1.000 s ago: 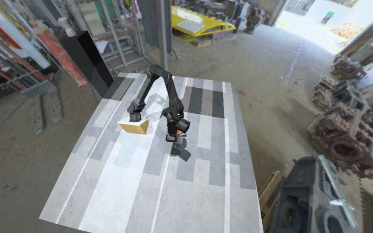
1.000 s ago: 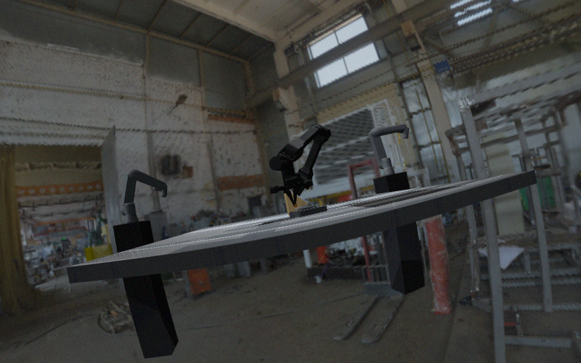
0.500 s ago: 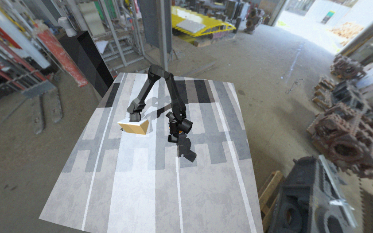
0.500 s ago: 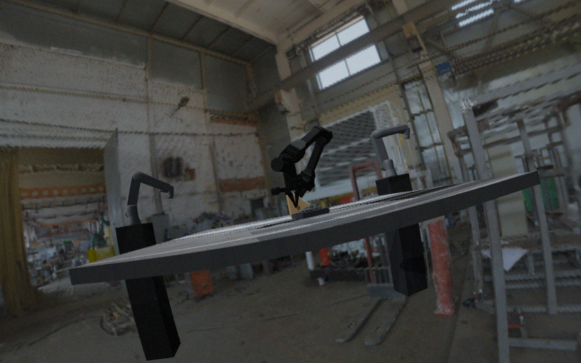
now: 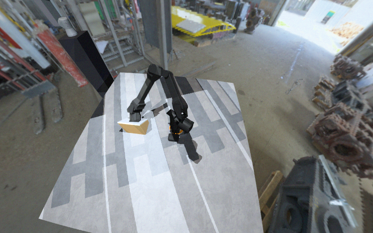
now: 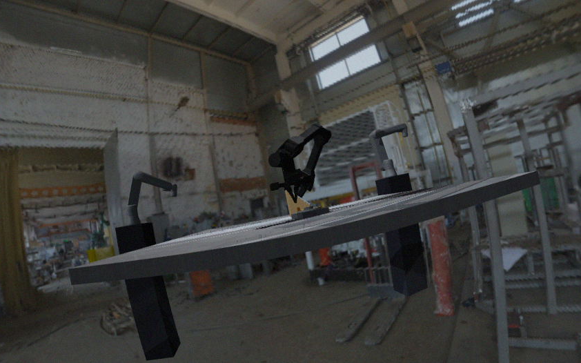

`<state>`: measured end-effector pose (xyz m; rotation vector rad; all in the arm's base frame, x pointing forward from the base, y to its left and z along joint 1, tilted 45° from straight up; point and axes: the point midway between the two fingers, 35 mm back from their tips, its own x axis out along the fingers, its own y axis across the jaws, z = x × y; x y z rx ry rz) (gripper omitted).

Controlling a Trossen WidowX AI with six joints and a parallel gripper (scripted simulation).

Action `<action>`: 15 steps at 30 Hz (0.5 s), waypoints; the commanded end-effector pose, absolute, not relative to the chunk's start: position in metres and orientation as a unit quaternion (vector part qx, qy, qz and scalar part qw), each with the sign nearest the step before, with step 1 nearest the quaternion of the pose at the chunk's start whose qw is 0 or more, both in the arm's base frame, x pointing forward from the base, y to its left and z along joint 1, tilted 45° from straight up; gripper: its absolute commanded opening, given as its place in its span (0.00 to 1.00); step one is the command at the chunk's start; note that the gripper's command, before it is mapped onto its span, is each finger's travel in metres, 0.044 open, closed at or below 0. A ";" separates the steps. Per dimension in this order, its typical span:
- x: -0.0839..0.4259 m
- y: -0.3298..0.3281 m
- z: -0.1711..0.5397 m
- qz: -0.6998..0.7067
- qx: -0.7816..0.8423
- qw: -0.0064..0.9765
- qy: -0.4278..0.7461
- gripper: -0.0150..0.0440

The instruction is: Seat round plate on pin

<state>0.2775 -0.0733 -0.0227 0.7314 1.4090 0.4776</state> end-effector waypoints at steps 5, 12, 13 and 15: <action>0.276 -0.083 -0.013 0.209 0.325 0.680 0.623 0.25; 0.276 -0.083 -0.013 0.209 0.325 0.680 0.623 0.25; 0.276 -0.083 -0.013 0.209 0.325 0.680 0.623 0.25; 0.276 -0.083 -0.013 0.209 0.325 0.680 0.623 0.25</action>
